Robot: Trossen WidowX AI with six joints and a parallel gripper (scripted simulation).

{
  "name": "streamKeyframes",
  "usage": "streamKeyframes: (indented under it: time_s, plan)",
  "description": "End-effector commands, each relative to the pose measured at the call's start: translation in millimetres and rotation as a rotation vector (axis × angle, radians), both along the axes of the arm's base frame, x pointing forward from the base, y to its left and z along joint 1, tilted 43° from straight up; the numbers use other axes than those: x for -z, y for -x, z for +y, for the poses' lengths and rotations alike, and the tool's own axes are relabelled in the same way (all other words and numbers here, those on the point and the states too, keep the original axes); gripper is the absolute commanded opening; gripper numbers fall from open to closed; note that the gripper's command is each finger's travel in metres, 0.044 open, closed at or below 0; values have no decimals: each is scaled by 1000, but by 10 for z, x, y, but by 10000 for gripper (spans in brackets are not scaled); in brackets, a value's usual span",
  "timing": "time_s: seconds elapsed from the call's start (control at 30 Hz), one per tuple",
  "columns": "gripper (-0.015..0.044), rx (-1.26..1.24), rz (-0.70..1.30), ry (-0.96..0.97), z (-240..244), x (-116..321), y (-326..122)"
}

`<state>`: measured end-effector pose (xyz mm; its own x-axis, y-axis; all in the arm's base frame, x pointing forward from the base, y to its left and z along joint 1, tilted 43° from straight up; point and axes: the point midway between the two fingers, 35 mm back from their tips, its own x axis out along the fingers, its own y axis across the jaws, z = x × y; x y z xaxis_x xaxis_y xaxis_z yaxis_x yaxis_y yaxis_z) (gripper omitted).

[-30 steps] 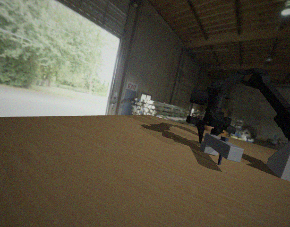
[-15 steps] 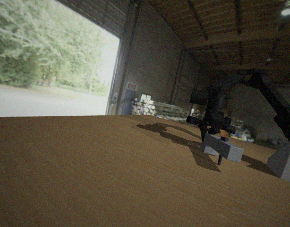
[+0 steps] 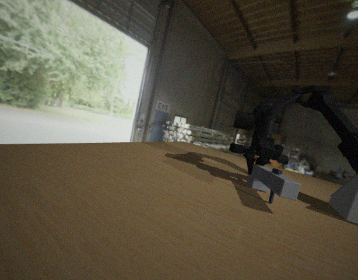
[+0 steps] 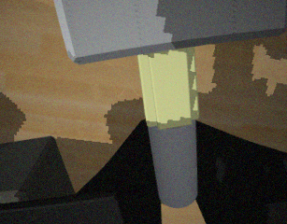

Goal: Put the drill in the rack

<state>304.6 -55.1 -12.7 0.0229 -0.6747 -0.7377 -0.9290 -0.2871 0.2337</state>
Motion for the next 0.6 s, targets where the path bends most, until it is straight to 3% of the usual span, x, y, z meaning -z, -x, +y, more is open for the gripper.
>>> streamKeyframes:
  time_s: [0.0, 0.53, 0.57]
  plan:
    - [0, -3, -8, 2, -38, -65, -53]
    - [0, -3, -8, 3, -197, -223, -153]
    - [26, 1, 2, 1, -165, -154, -100]
